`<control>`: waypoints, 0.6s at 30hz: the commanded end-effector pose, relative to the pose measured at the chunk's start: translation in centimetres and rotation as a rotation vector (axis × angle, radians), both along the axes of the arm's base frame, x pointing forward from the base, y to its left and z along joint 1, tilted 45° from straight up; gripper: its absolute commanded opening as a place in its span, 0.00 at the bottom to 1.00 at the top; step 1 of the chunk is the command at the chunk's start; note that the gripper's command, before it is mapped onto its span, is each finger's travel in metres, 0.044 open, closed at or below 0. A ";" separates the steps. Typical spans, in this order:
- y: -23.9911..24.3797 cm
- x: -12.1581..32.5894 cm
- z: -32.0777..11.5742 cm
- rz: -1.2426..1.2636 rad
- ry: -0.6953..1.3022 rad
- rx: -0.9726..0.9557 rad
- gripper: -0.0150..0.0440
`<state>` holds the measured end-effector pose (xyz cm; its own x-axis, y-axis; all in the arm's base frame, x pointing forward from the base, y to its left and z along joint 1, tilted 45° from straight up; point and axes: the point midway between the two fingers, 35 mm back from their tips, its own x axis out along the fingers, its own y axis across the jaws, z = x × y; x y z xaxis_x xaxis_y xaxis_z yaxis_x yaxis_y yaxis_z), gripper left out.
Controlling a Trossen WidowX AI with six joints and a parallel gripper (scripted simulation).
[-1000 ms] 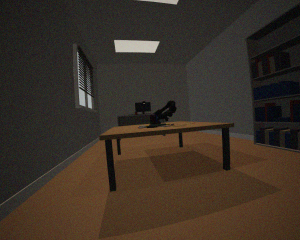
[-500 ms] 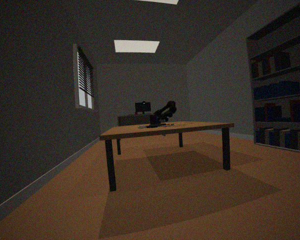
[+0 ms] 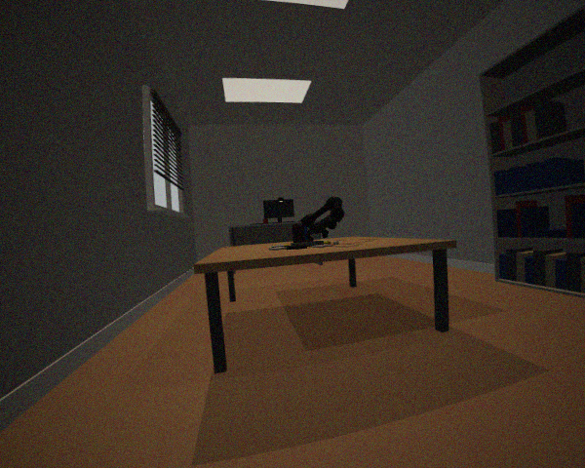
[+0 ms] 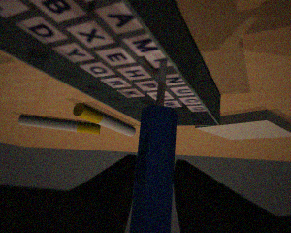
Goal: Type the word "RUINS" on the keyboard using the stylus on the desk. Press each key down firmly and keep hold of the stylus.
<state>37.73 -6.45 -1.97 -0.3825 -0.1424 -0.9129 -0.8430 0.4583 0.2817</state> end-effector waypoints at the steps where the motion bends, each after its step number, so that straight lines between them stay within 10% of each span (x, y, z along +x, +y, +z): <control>1: 0.0 0.0 0.0 -0.004 -0.001 0.002 0.39; 18: -2.3 -0.6 2.4 -0.014 -0.006 0.001 0.37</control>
